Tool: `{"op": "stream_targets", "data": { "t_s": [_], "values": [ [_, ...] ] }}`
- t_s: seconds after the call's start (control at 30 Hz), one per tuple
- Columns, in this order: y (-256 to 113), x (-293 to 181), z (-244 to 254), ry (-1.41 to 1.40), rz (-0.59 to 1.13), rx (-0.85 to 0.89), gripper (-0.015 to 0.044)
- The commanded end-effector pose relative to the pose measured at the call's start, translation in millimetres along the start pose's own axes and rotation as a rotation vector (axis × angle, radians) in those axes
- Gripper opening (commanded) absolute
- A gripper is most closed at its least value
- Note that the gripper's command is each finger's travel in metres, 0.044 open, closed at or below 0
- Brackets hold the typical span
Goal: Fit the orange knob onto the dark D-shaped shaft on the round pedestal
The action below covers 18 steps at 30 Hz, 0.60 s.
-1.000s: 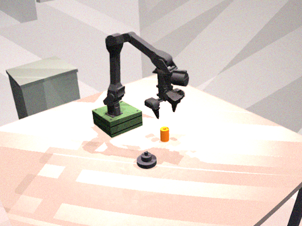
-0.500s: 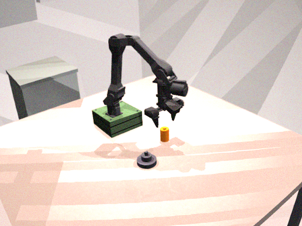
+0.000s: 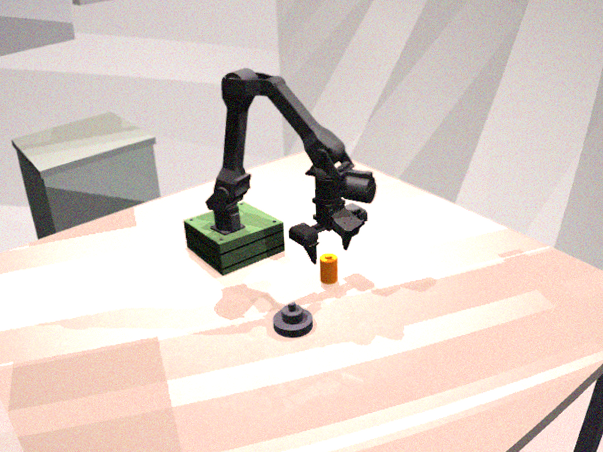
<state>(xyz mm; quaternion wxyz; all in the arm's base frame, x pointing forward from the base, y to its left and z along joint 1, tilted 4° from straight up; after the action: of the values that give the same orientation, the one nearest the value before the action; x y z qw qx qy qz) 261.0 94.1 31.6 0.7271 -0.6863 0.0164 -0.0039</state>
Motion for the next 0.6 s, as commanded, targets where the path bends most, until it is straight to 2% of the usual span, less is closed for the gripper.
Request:
{"op": "stream_targets", "data": {
  "t_s": [0.0,0.57],
  "values": [
    [9,-2,-1,0.004,0.006,-0.006,0.0440],
    [36,-2,-1,0.004,0.006,-0.006,0.0440]
  ]
}}
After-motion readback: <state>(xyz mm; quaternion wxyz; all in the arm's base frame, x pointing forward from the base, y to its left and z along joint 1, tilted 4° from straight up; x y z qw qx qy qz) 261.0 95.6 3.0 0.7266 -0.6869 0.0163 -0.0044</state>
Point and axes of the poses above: the point midway between the two fingers, 35 mm back from their tips, its own y axis out along the fingers, its own z axis across the jaws, x = y × z, the point moved 2 cm from there along -y, back along the fingers, and after that the axes turned 5 degrees about -y, right-handed, at the moved point
